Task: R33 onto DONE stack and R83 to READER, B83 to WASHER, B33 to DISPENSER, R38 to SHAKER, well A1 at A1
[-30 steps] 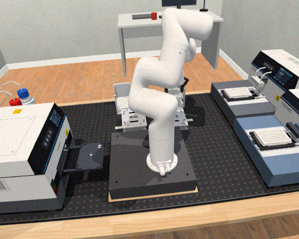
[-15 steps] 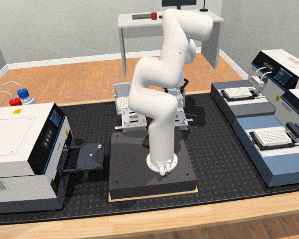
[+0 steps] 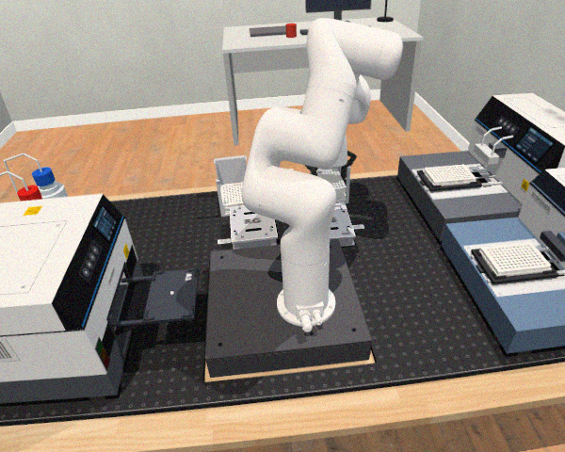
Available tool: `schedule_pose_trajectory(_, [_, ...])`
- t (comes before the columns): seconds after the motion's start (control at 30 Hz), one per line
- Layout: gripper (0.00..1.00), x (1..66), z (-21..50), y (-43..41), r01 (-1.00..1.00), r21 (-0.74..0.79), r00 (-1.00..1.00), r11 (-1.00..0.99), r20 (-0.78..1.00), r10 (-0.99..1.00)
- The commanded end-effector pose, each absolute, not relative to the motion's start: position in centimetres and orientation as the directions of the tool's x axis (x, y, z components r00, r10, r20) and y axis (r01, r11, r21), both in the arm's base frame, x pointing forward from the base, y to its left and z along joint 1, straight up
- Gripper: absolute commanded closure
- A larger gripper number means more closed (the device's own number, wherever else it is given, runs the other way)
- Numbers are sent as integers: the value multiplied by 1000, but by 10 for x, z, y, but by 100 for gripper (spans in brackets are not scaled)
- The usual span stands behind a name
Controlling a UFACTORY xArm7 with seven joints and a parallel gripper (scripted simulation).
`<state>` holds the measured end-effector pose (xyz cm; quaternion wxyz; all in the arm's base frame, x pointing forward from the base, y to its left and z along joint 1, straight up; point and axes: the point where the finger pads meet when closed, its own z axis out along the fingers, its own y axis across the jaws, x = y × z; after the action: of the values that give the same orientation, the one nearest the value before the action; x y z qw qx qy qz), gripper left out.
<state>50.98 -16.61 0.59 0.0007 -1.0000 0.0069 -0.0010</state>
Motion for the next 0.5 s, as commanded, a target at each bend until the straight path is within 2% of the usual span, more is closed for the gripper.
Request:
schedule_pose_trajectory(0.0, [100, 511, 5, -167, -14, 0, 1000, -1000, 6, -14])
schedule_pose_trajectory(0.47, [100, 511, 2, -167, -14, 0, 1000, -1000, 6, -14])
